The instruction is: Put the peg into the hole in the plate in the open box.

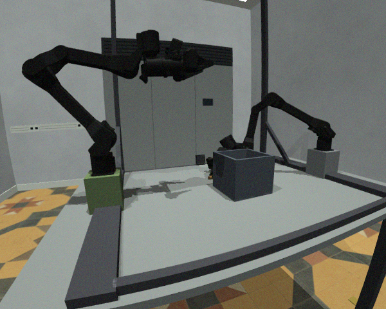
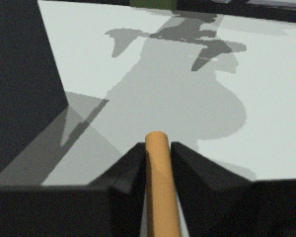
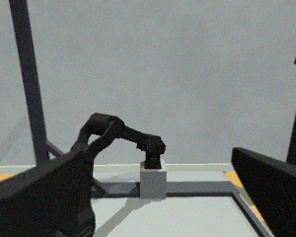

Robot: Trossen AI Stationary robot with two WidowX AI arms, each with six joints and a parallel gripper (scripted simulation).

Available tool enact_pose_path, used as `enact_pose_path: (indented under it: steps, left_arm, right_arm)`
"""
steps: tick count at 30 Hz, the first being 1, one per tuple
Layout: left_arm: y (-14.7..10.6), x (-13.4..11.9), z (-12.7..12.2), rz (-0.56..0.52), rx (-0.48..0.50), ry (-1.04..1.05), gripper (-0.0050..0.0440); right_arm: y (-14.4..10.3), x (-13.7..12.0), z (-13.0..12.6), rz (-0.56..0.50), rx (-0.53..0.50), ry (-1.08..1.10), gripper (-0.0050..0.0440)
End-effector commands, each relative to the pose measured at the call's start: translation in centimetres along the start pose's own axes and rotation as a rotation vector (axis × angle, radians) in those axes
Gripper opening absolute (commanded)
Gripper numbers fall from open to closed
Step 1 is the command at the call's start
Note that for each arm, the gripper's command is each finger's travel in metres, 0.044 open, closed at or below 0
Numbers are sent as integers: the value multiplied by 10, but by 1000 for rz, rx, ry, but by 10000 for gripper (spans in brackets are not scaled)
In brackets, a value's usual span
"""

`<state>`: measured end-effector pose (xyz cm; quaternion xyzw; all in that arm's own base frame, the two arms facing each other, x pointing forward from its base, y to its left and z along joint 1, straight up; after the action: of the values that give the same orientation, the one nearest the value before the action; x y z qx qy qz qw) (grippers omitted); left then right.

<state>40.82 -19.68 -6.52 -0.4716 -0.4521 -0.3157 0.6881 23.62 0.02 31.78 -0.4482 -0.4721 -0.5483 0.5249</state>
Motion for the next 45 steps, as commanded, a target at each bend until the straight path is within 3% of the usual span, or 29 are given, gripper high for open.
enact_pose_path:
  steps: [1,45]
  left_arm:
    - [-5,23,-1,-22,-13,-36,64]
    - [-25,72,10,-25,-18,-60,64]
  right_arm:
    - [-1,3,0,-7,1,-4,440]
    - [-1,3,0,-7,1,-4,440]
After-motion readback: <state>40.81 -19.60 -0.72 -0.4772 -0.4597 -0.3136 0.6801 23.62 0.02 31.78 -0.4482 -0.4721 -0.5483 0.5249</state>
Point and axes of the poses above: on each arm, the point midway between the two fingers, 35 mm back from their tips, its own y axis out along the fingers, its own z axis across the jaws, x = y × z, the point moved 8 cm from there along -y, back along the fingers, and after that the axes turned 9 degrees about y, right-handed, at the moved point
